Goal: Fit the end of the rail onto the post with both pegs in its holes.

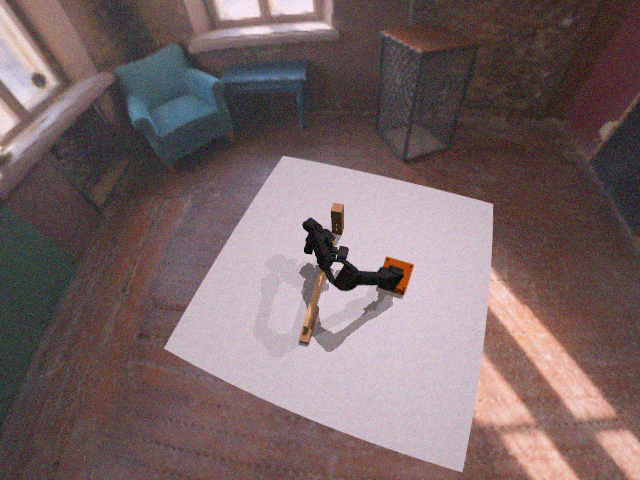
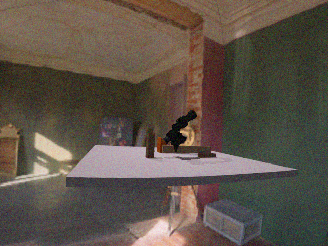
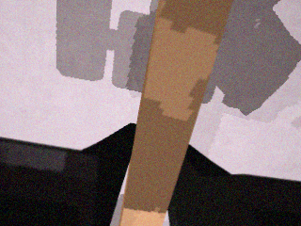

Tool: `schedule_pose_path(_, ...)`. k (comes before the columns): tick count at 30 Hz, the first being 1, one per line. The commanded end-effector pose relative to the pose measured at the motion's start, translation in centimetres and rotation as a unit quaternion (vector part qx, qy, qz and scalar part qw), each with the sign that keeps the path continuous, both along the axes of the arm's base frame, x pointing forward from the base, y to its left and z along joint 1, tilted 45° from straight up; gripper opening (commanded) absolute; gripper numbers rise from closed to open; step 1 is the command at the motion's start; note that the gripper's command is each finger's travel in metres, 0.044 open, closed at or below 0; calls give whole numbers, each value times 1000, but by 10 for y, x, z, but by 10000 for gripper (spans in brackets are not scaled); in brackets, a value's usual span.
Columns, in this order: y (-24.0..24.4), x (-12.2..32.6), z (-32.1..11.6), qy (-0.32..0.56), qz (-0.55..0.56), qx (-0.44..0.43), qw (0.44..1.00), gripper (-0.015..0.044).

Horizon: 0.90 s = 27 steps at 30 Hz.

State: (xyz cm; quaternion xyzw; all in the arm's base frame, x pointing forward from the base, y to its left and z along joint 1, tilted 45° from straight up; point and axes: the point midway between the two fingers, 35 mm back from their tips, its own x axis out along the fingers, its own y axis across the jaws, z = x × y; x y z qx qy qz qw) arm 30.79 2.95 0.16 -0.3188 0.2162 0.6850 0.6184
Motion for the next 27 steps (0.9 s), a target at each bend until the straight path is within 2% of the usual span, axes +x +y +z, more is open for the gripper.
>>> schedule_pose_path(1, 0, 1, -1, -1, -3, -1, 1000, 0)
schedule_pose_path(27, -3, 0, 1, 0, -3, -1, 1000, 0)
